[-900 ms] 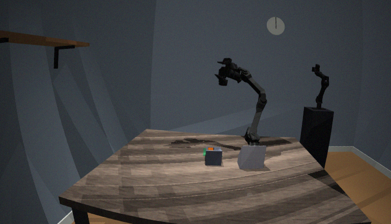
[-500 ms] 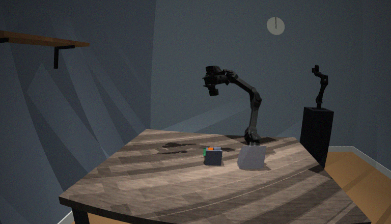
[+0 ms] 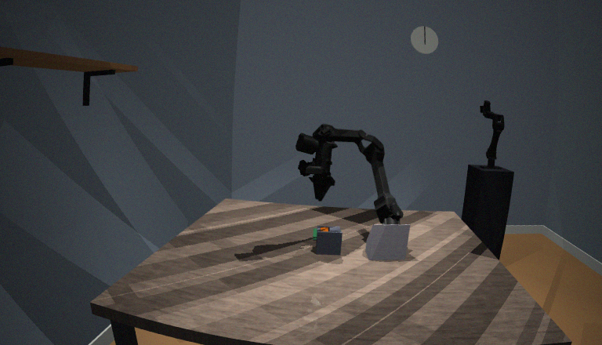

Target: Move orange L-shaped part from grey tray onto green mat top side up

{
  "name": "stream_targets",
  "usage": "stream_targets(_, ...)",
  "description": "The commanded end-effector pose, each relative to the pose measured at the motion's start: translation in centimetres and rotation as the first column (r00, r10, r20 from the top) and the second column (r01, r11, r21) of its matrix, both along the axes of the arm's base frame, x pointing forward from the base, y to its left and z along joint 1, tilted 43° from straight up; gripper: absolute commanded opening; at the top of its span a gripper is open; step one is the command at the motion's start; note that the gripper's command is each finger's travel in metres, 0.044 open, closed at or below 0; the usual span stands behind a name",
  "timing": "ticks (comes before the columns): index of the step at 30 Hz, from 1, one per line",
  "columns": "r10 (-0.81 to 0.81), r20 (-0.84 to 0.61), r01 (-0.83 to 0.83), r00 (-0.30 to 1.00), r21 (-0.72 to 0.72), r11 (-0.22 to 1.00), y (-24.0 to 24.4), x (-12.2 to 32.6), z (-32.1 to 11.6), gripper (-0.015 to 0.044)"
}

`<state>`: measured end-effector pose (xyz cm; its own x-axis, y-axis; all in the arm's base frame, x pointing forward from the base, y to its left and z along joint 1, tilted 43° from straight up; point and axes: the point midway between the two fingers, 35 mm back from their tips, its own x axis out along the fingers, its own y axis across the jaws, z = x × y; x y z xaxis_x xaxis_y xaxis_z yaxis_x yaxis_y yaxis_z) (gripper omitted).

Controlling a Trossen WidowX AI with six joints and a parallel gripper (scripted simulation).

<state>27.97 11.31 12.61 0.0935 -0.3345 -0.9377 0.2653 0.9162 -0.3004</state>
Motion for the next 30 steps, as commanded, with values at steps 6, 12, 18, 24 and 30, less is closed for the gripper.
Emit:
stream_targets(6, 0.152, -0.223, -0.229, 0.963, -0.374, 0.899, -2.8, -4.0, -5.4, 0.018)
stream_targets(12, 0.153, -0.222, -0.229, 0.963, -0.372, 0.899, -4.3, -3.7, -7.1, 0.018)
stream_targets(18, 0.152, -0.222, -0.228, 0.963, -0.376, 0.898, -7.9, -3.7, -10.8, 0.018)
stream_targets(24, 0.152, -0.222, -0.228, 0.963, -0.376, 0.898, -7.9, -3.7, -10.9, 0.018)
stream_targets(30, 0.152, -0.222, -0.228, 0.963, -0.375, 0.898, -8.4, -3.7, -11.5, 0.018)
